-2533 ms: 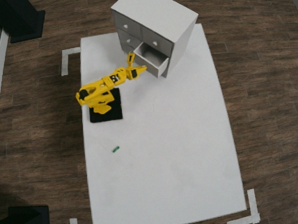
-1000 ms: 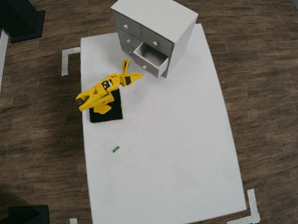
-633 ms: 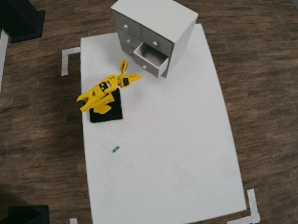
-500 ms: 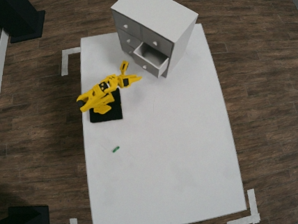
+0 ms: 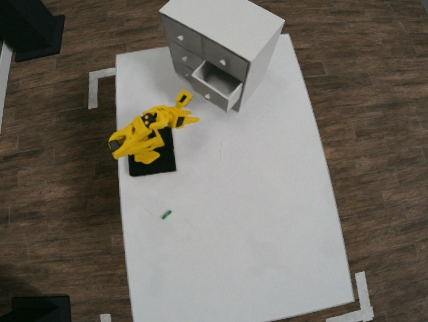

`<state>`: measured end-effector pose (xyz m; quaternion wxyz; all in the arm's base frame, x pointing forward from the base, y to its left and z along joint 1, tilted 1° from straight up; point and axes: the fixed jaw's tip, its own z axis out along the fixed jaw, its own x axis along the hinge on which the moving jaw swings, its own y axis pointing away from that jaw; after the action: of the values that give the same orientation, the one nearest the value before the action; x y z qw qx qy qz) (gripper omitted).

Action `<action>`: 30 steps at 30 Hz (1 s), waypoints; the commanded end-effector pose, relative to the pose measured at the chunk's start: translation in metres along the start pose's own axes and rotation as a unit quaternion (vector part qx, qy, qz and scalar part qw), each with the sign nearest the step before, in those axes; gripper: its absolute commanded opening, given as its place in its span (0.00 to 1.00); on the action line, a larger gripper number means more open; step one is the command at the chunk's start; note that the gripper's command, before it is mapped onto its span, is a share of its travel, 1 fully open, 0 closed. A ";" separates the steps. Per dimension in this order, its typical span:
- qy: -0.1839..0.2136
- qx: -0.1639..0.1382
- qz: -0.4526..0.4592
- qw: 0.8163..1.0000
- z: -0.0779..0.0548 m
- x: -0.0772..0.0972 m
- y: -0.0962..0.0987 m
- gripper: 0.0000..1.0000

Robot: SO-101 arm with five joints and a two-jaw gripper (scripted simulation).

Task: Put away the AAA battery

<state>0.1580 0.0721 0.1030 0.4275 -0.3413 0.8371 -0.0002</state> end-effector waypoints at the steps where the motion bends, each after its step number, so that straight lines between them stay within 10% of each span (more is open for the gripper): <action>1: 0.048 -0.013 0.047 0.998 -0.003 0.005 0.000 0.21; 12: 0.174 -0.032 0.176 0.968 -0.016 0.018 0.005 0.21; 30: 0.174 -0.032 0.176 0.968 -0.016 0.018 0.005 0.21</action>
<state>0.1363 0.0622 0.0983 0.2612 -0.2068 0.9420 0.0419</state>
